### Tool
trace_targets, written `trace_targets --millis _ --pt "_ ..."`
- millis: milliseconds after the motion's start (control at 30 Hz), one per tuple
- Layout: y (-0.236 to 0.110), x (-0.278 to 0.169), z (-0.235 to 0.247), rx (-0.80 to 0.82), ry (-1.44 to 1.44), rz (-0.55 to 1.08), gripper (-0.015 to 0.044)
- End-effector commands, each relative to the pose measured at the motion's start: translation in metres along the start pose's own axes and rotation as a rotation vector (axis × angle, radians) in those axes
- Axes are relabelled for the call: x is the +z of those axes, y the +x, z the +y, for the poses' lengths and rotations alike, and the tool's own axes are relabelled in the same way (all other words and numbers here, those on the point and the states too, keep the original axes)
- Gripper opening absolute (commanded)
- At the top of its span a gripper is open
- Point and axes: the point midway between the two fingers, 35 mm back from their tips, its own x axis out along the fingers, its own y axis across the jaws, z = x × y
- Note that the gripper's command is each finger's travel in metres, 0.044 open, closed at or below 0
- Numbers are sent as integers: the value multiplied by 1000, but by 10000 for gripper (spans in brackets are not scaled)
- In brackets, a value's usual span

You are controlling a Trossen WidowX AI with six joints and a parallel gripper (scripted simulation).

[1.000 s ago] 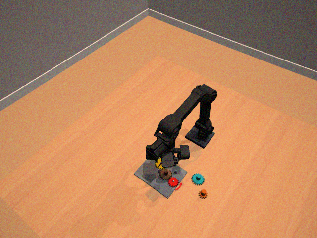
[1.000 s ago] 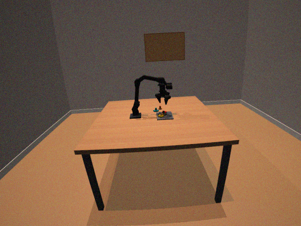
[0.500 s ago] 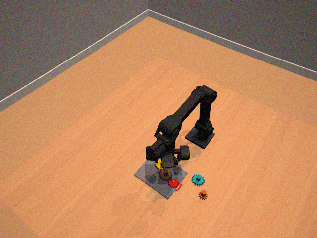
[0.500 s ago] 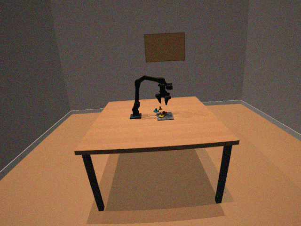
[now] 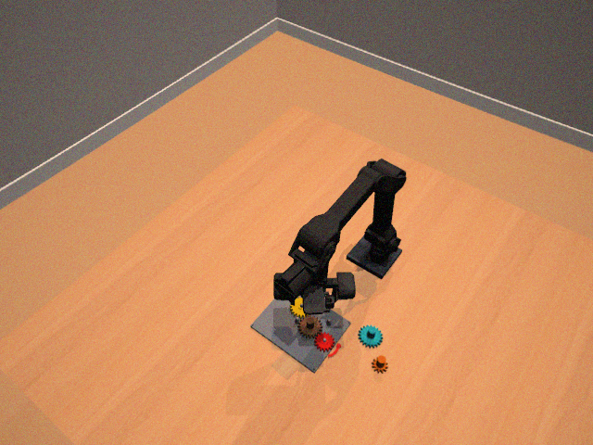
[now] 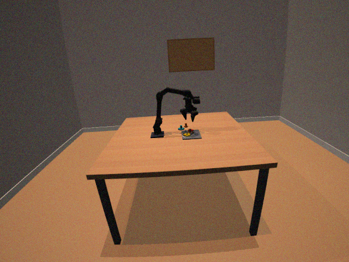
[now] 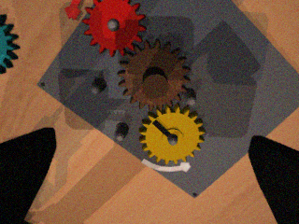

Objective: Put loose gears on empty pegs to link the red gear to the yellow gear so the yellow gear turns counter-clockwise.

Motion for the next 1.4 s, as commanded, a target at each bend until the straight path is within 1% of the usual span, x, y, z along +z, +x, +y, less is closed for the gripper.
trace_targets --millis 0,167,300,433,533,600,1367 --pt "-3 15 17 2 1 -1 440" --pt "-16 57 82 6 0 -6 440" --pt "-25 78 142 11 0 -8 440" --pt "-34 87 205 16 0 -8 440" --pt "-41 85 253 20 0 -6 440" --pt "-44 81 273 22 0 -5 440" --pt "-44 81 276 22 0 -5 440"
